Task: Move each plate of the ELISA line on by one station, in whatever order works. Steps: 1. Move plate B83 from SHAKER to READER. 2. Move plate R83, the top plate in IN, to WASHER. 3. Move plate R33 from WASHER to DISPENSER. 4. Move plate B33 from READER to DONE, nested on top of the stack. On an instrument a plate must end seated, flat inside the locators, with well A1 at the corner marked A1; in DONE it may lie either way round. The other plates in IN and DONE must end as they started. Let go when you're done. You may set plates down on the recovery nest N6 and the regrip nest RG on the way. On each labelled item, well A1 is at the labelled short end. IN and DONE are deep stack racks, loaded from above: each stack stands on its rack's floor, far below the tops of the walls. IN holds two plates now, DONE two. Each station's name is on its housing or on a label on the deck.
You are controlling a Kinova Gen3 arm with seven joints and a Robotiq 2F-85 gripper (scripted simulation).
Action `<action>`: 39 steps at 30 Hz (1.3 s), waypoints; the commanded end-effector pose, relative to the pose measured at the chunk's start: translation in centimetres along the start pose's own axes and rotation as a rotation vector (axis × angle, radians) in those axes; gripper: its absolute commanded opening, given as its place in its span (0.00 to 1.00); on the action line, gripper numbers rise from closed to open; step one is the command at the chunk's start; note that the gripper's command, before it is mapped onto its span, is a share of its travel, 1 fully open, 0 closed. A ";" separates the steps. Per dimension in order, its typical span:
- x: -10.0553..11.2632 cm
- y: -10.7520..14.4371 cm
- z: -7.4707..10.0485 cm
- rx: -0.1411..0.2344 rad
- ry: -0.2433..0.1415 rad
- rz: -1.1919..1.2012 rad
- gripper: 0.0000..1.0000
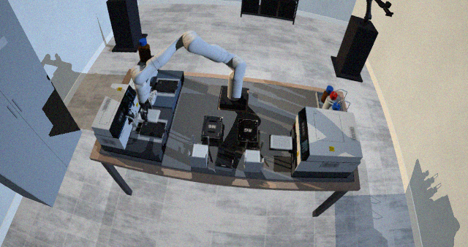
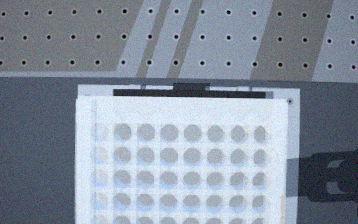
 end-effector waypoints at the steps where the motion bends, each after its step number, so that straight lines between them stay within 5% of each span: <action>1: -0.6 -0.1 0.1 0.002 -0.001 0.001 0.94; 39: -11.6 -2.5 0.1 0.002 -0.001 0.004 0.94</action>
Point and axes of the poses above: the point where the finger pads meet when closed, its own z axis back along the fingers, its own y axis across the jaws, x = y × z, the point moved 3 cm from there along z, back along the fingers, and after that the axes turned 12 degrees about -z, right-handed, at the moved point
